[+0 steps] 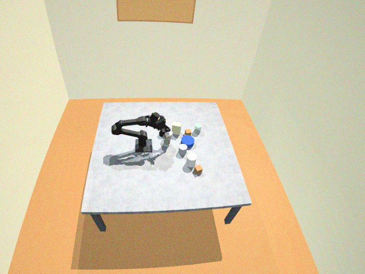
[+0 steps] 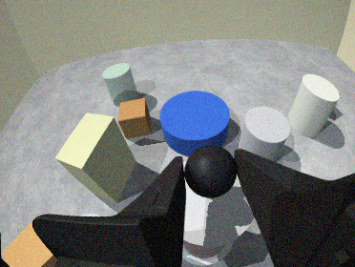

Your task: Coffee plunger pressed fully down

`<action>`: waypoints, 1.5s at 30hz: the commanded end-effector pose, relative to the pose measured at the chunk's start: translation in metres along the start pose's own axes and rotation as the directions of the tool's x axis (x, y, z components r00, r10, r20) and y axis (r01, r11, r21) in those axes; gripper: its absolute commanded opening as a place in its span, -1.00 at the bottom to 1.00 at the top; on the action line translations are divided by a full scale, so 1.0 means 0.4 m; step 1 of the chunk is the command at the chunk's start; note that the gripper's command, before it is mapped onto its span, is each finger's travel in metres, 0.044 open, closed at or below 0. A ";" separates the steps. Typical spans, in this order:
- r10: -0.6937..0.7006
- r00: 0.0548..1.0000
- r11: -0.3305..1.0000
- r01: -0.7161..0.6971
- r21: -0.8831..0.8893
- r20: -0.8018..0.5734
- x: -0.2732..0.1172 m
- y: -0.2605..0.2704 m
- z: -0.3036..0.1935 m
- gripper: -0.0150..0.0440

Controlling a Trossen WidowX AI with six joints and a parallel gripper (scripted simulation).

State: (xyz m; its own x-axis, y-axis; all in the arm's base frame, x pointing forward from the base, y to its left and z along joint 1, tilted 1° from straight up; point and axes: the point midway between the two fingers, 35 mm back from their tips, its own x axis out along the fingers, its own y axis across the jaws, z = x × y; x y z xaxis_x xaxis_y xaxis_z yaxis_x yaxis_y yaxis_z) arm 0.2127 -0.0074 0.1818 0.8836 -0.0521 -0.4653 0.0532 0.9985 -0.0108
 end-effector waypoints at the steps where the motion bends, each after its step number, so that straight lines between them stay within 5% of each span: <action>1: 0.000 1.000 1.000 0.000 -0.009 -0.024 0.009 0.000 -0.015 -0.10; 31: 0.000 1.000 1.000 0.000 0.000 -0.007 0.007 0.000 0.000 -0.10; 43: 0.000 1.000 1.000 0.000 0.000 -0.007 0.007 0.000 0.000 0.97; 45: 0.000 1.000 1.000 0.000 0.000 -0.007 0.007 0.000 0.000 1.00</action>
State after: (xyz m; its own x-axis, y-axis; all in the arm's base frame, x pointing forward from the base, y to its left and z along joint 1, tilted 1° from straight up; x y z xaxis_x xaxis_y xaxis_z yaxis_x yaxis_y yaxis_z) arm 0.2150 -0.0075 0.1804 0.8803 -0.0521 -0.4716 0.0531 0.9985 -0.0112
